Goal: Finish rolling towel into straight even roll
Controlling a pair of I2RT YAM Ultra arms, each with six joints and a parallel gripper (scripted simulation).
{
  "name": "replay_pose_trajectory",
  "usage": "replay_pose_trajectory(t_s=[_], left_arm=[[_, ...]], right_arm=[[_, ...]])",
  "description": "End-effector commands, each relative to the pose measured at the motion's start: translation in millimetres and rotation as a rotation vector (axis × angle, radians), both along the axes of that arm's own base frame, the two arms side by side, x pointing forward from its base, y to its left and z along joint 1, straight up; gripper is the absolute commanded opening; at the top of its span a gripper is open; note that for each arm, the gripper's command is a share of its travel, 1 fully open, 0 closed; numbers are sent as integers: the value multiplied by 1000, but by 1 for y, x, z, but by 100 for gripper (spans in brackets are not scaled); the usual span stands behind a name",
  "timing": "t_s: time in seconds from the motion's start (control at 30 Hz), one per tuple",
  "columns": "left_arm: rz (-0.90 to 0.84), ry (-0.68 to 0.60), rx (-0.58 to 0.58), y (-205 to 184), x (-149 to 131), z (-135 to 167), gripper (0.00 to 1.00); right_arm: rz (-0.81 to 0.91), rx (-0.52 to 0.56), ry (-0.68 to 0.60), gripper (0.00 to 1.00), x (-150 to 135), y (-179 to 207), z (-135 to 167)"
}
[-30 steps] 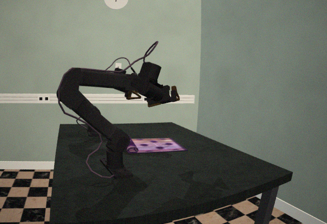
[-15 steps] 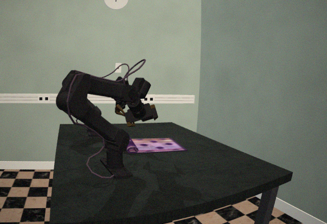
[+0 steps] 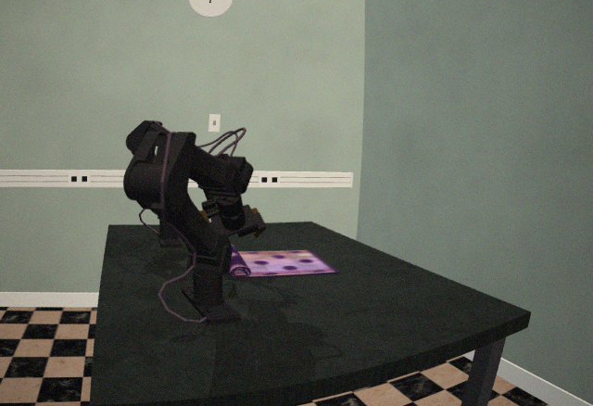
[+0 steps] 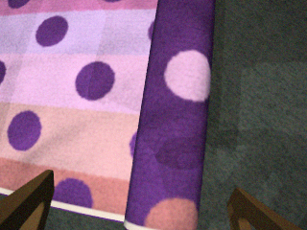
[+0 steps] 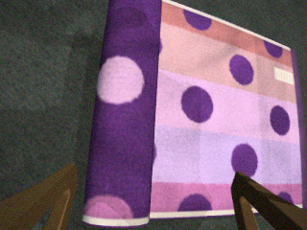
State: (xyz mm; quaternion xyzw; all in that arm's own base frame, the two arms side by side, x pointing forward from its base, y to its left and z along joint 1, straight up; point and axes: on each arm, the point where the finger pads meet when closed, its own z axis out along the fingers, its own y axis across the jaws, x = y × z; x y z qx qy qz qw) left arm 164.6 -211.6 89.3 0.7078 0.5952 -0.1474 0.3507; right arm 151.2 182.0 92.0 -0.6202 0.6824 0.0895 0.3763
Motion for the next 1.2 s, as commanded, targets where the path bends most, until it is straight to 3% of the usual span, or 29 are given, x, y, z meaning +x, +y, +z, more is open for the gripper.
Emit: replay_pose_trajectory(t_s=[0.0, 1.13, 1.17], left_arm=[[-24, -24, 21, -5, 1, -7, 98], [-25, -24, 21, -9, 2, -63, 98], [-25, -24, 21, -9, 2, -63, 94]], right_arm=[[-13, -26, 9, 98, 1, 1, -10], [-12, -27, 9, 98, 1, 1, -10], [-12, -27, 9, 98, 1, 1, -10]])
